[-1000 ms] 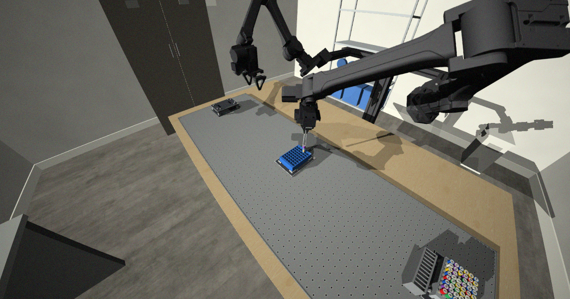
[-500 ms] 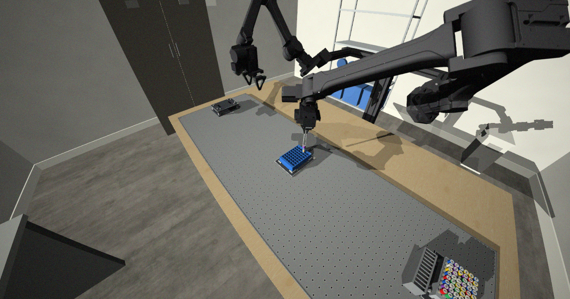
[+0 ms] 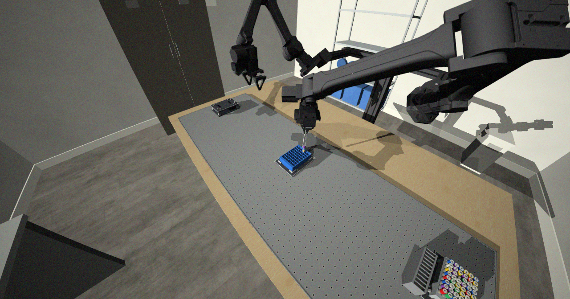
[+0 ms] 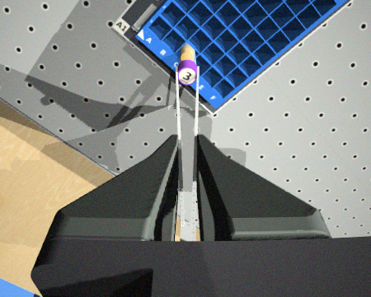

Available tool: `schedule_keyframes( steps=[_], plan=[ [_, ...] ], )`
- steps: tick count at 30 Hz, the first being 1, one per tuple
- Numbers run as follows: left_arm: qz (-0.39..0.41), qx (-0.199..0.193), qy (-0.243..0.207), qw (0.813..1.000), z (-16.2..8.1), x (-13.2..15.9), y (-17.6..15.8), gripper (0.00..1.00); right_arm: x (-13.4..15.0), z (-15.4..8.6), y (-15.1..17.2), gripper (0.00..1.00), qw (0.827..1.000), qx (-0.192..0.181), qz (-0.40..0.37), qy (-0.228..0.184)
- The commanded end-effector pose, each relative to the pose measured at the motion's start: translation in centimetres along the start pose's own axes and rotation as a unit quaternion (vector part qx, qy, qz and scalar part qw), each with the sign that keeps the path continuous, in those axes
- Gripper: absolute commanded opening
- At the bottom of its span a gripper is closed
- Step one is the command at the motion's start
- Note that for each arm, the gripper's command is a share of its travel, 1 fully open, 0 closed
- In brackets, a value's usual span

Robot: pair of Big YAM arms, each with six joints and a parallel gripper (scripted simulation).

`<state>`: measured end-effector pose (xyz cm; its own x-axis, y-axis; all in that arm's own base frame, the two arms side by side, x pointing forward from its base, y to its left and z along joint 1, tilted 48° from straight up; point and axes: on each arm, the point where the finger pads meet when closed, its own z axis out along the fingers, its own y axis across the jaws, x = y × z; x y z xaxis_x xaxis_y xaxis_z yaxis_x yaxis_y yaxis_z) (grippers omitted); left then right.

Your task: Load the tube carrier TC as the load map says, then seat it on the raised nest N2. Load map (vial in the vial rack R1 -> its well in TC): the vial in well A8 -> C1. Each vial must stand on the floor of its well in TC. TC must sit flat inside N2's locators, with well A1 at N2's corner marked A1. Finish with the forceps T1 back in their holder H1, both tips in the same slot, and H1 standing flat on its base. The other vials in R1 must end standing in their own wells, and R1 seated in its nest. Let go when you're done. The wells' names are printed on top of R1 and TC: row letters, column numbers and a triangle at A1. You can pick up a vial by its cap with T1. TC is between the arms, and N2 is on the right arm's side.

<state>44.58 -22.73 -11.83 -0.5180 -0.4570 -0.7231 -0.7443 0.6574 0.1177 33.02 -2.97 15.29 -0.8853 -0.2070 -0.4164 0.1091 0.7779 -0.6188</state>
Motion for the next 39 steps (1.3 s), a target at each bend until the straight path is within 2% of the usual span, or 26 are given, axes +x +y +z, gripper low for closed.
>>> schedule_keyframes(
  steps=[1,8,13,39],
  plan=[
    [-0.003,-0.002,0.001,1.000,0.8,-0.1,0.0,0.09,-0.8,-0.4,-0.3,1.00,1.000,0.000,0.009,-0.006],
    [0.007,-0.012,0.001,1.000,1.1,0.1,1.3,0.09,-0.8,-0.4,-0.3,1.00,1.000,0.000,0.009,-0.006],
    [0.001,-0.007,0.001,1.000,0.9,-0.3,0.3,0.09,-0.8,-0.4,-0.3,1.00,1.000,0.000,0.009,-0.006],
    [0.003,-0.009,0.001,1.000,0.7,-0.4,-0.2,0.09,-0.8,-0.4,-0.3,1.00,1.000,0.000,0.009,-0.006]
  ],
)
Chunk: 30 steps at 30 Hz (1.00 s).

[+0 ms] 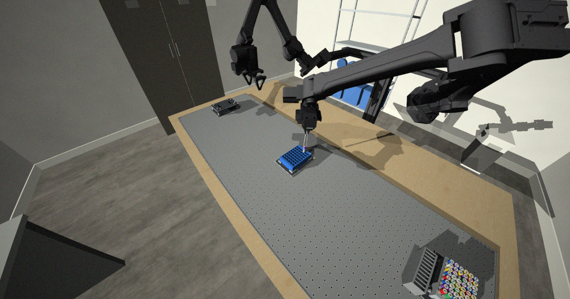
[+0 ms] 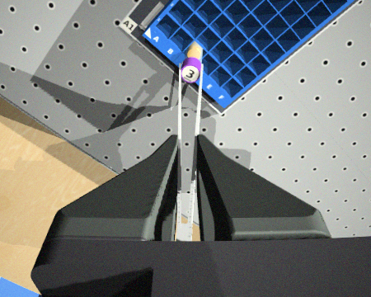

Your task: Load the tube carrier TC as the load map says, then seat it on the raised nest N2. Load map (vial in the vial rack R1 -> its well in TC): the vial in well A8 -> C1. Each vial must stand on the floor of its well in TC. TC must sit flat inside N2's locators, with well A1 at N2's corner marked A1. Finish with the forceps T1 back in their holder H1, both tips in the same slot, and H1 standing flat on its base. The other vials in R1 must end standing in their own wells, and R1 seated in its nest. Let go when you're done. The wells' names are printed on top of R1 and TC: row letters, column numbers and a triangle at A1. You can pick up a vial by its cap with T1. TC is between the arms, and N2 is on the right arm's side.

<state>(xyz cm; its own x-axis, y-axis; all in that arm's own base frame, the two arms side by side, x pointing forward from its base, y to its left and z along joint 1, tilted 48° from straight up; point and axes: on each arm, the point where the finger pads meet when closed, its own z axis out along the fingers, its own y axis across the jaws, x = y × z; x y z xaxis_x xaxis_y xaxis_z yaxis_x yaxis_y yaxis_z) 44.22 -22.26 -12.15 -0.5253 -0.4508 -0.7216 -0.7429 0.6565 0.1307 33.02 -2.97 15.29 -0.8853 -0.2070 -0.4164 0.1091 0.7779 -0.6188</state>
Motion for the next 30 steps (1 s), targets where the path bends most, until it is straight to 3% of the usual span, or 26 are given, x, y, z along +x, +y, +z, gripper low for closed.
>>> schedule_keyframes(
  steps=[1,30],
  plan=[
    [-0.002,-0.004,0.001,1.000,0.37,-0.61,-0.74,0.09,-0.78,-0.41,-0.27,1.00,1.000,0.000,0.009,-0.006],
    [-0.003,-0.003,0.001,1.000,0.31,-0.78,-1.03,0.09,-0.78,-0.41,-0.27,1.00,1.000,0.000,0.009,-0.006]
  ],
)
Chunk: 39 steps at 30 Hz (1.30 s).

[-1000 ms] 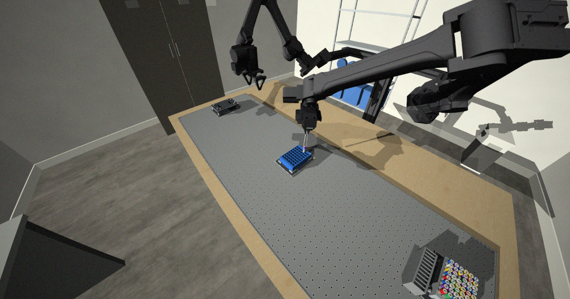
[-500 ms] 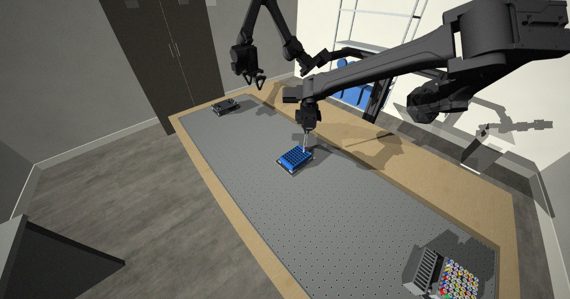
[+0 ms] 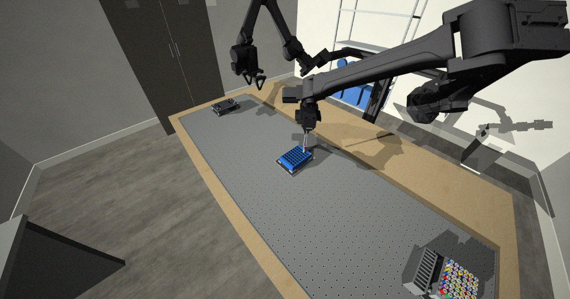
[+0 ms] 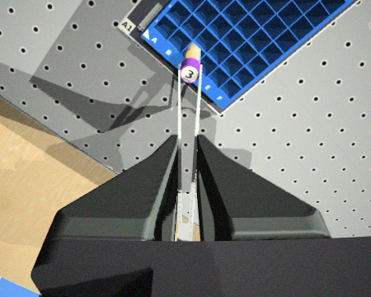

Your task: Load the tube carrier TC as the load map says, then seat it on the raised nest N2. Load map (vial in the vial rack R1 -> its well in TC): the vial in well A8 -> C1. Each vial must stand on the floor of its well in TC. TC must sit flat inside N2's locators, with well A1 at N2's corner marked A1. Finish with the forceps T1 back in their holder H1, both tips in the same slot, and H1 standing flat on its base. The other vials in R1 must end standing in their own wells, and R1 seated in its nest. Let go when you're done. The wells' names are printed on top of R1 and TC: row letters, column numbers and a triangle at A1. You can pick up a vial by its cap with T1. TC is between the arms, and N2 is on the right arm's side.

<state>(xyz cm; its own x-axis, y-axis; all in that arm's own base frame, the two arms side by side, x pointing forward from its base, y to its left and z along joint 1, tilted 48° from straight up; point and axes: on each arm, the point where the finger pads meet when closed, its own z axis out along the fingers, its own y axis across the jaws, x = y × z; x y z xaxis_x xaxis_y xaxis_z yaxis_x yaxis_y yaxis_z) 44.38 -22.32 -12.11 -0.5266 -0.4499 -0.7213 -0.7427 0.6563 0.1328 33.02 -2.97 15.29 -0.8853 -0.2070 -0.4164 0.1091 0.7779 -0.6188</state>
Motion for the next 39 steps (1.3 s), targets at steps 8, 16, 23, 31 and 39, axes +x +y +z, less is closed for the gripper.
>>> schedule_keyframes(
  steps=[8,16,23,31,39],
  plan=[
    [-0.003,-0.003,0.001,1.000,0.25,-0.73,-0.85,0.09,-0.78,-0.41,-0.27,1.00,1.000,0.000,0.009,-0.006],
    [-0.004,-0.002,0.001,1.000,0.26,-0.75,-0.98,0.09,-0.78,-0.41,-0.27,1.00,1.000,0.000,0.009,-0.006],
    [-0.004,0.000,0.001,1.000,0.37,-0.70,-1.03,0.09,-0.78,-0.41,-0.27,1.00,1.000,0.000,0.009,-0.006],
    [-0.009,0.002,0.001,1.000,0.75,-0.74,-1.25,0.09,-0.78,-0.41,-0.27,1.00,1.000,0.000,0.009,-0.006],
    [-0.008,0.002,0.001,1.000,0.96,-0.64,-1.21,0.09,-0.78,-0.41,-0.27,1.00,1.000,0.000,0.009,-0.006]
  ],
)
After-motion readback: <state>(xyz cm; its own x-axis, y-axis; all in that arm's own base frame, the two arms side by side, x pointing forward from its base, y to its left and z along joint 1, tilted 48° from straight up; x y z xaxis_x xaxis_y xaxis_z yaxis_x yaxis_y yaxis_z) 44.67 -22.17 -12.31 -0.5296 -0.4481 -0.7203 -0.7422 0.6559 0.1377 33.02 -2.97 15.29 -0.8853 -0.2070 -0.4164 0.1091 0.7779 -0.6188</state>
